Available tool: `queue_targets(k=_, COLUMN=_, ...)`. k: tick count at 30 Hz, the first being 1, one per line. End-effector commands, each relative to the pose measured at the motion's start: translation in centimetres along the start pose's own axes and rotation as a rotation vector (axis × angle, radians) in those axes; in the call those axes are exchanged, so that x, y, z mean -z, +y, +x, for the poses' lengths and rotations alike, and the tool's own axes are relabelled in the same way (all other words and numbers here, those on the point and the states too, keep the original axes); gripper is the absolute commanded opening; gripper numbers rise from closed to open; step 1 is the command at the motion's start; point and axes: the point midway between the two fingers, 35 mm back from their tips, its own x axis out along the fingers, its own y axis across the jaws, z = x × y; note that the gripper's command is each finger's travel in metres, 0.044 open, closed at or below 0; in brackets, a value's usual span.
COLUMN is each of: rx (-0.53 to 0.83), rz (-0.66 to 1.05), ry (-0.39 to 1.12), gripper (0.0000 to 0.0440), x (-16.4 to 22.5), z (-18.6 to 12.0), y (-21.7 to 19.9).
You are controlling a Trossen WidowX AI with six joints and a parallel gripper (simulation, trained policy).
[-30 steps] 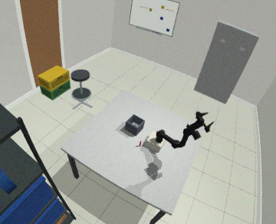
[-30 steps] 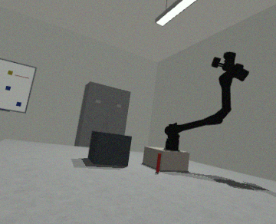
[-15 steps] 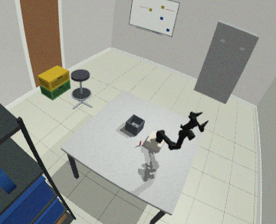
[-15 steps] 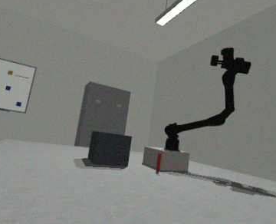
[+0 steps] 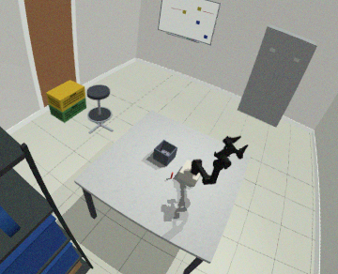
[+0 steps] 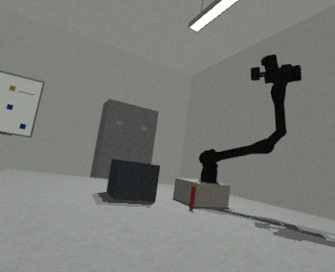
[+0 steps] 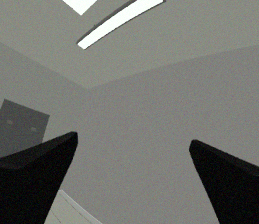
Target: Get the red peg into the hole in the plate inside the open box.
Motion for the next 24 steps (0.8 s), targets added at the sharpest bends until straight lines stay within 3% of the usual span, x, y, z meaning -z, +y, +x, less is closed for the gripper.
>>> queue_targets(k=1, rx=-0.015, rz=-0.034, ry=-0.001, gripper=0.044, x=-0.3, z=-0.5, y=1.0)
queue_targets(k=24, rx=-0.12, rz=-0.243, ry=0.043, gripper=0.044, x=-0.7, z=-3.4, y=7.6)
